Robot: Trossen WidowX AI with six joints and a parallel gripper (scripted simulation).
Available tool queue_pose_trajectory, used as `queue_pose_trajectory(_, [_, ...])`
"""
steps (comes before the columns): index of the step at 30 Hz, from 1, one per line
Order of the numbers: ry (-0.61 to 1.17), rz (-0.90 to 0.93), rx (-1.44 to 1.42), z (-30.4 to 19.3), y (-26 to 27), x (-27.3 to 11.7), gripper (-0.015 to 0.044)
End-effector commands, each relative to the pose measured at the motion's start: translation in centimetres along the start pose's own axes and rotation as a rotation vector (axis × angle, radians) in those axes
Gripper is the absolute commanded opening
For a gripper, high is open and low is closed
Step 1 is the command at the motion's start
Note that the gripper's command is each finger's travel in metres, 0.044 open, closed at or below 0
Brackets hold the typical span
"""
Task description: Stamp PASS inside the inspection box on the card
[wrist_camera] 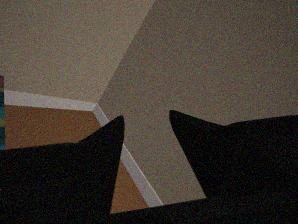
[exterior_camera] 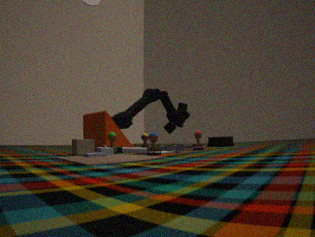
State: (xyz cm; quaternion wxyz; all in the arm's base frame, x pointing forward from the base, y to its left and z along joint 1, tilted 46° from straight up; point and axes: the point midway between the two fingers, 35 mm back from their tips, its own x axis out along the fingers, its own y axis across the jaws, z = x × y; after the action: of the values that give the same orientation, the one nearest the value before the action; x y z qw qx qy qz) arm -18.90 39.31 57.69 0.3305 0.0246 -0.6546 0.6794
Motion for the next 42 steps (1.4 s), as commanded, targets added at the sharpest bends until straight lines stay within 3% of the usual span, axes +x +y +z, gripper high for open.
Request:
queue_pose_trajectory(1, [0.131,0.000,0.019,-3.8,-0.8,-2.6,0.0229])
queue_pose_trajectory(11, [0.445,-0.026,0.049,-12.0,-3.4,-10.8,0.0229])
queue_pose_trajectory(22, [0.787,-0.100,0.088,-18.2,-6.7,-22.3,0.0229])
queue_pose_trajectory(32, [1.085,-0.196,0.125,-21.9,-9.4,-34.9,0.0229])
queue_pose_trajectory(42, [1.415,-0.335,0.267,-22.0,-10.0,-49.7,0.0229])
